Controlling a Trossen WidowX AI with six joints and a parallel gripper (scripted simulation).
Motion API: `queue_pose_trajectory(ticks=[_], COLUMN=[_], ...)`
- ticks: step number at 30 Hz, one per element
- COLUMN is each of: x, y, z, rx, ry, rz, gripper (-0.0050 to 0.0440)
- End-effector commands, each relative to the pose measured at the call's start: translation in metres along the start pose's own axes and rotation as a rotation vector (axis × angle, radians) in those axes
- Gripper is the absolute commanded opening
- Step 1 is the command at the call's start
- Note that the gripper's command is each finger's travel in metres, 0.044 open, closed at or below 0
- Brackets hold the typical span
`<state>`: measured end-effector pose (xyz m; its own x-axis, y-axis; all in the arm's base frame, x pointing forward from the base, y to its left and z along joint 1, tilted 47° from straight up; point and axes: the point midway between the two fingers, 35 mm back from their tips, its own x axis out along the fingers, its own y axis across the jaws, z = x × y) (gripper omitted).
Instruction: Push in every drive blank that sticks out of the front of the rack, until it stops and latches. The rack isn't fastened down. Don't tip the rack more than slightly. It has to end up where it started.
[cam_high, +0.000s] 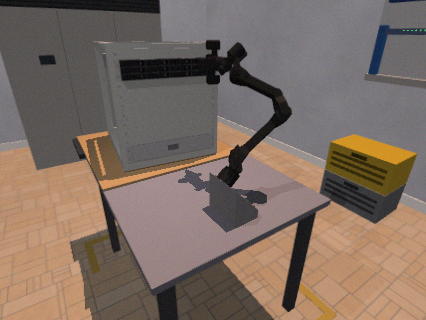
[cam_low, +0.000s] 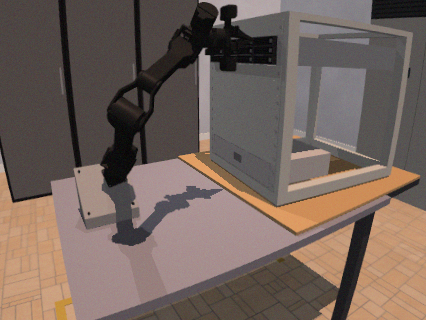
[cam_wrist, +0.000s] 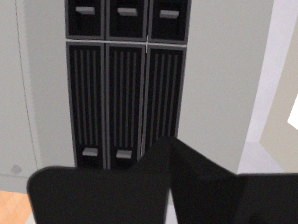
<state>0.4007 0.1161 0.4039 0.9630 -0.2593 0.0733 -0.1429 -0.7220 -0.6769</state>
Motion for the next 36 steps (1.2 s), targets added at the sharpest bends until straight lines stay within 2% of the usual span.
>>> queue_pose_trajectory(ticks=[1,10,16,27,36], x=[0.005,0.005,0.014,0.015,0.025], y=[-0.004,-0.004,-0.004,-0.004,-0.004], z=[-0.002,-0.002,-0.003,-0.003,-0.003], rx=[0.008,0.008,0.008,0.008,0.008], ry=[0.003,0.003,0.003,0.003,0.003], rz=[-0.005,-0.005,-0.005,-0.005,-0.005], gripper=[-0.0050,-0.0050,-0.0050,-0.0050,-0.0050])
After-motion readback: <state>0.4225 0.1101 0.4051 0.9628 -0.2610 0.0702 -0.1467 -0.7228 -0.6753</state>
